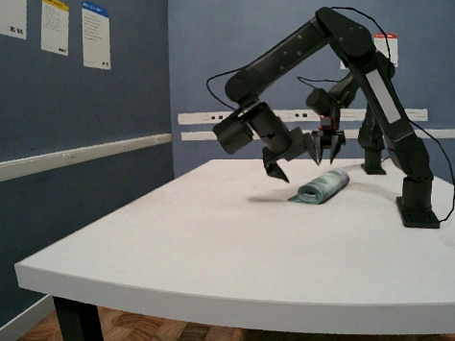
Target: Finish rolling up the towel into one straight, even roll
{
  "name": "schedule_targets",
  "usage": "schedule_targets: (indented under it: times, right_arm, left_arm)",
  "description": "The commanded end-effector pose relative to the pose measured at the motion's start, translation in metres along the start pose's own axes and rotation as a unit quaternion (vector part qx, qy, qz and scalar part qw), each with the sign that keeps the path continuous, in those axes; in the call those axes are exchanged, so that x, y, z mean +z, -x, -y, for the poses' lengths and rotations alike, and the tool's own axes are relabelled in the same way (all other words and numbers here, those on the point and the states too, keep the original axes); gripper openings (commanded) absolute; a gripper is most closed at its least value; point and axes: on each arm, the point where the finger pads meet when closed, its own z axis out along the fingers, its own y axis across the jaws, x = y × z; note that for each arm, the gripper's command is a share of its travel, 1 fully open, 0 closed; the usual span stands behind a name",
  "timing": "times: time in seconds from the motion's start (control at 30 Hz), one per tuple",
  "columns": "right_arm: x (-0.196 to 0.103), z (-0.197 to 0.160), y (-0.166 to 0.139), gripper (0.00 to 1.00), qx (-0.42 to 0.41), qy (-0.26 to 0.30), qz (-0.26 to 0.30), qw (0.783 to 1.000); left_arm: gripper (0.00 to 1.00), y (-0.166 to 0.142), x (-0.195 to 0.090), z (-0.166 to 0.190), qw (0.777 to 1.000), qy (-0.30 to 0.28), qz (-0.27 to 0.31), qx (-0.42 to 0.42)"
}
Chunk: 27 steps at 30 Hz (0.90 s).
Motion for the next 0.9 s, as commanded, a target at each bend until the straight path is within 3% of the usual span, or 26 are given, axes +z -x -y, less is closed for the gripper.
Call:
schedule_targets:
  times: [0.0, 0.87]
  right_arm:
    - [0.008, 0.003, -0.003, 0.32, -0.001, -0.004, 0.005, 1.000]
    - [-0.008, 0.003, 0.011, 0.32, -0.001, -0.004, 0.005, 1.000]
  left_arm:
    - [0.85, 0.005, -0.010, -0.001, 0.995, -0.102, -0.004, 0.005]
    - [0.85, 0.005, -0.010, -0.001, 0.995, -0.102, -0.004, 0.005]
